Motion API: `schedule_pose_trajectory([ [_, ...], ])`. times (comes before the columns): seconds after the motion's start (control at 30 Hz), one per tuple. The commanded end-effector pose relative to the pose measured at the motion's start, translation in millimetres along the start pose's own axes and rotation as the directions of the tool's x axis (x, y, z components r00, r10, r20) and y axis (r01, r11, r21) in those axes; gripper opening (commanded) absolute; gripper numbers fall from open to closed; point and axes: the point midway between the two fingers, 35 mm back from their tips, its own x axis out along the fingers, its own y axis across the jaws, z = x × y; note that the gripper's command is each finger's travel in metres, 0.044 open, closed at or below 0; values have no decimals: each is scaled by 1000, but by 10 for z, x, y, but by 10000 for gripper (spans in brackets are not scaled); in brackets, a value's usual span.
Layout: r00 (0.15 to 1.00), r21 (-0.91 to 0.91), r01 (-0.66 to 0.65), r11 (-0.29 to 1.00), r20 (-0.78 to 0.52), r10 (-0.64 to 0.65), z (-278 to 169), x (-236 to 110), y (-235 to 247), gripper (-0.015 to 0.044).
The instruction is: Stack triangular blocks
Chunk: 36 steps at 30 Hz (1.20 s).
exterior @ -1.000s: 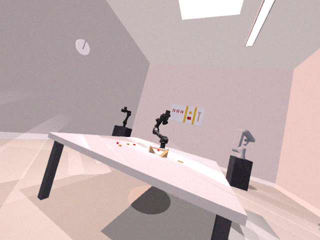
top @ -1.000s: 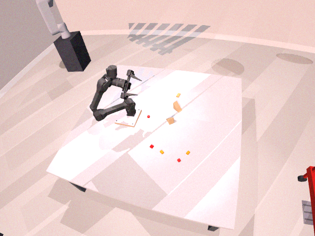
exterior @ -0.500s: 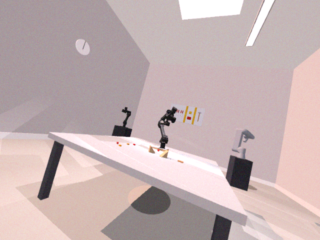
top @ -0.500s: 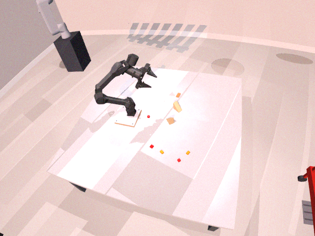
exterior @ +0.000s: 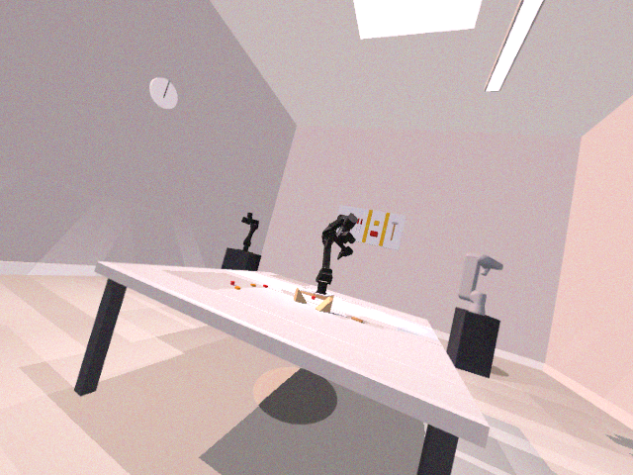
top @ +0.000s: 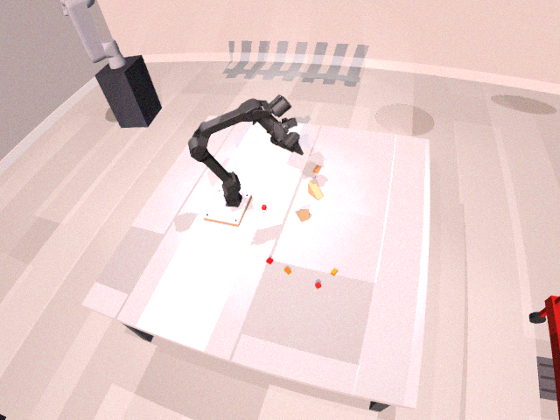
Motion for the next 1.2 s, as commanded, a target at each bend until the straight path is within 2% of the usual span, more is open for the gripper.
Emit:
schedule_pose_trajectory([
  [0.0, 970, 523, -73, 849, -159, 182, 170, 646, 158, 440],
  [0.23, 897, 843, 62, 534, -282, 340, 194, 1168, 382, 440],
  [0.43, 805, 929, 301, 213, -368, 465, 159, 1568, 605, 440],
  [0.47, 798, 928, 319, 192, -373, 473, 155, 1594, 621, 440],
  [1.17, 796, 927, 326, 184, -375, 476, 122, 1696, 668, 440],
])
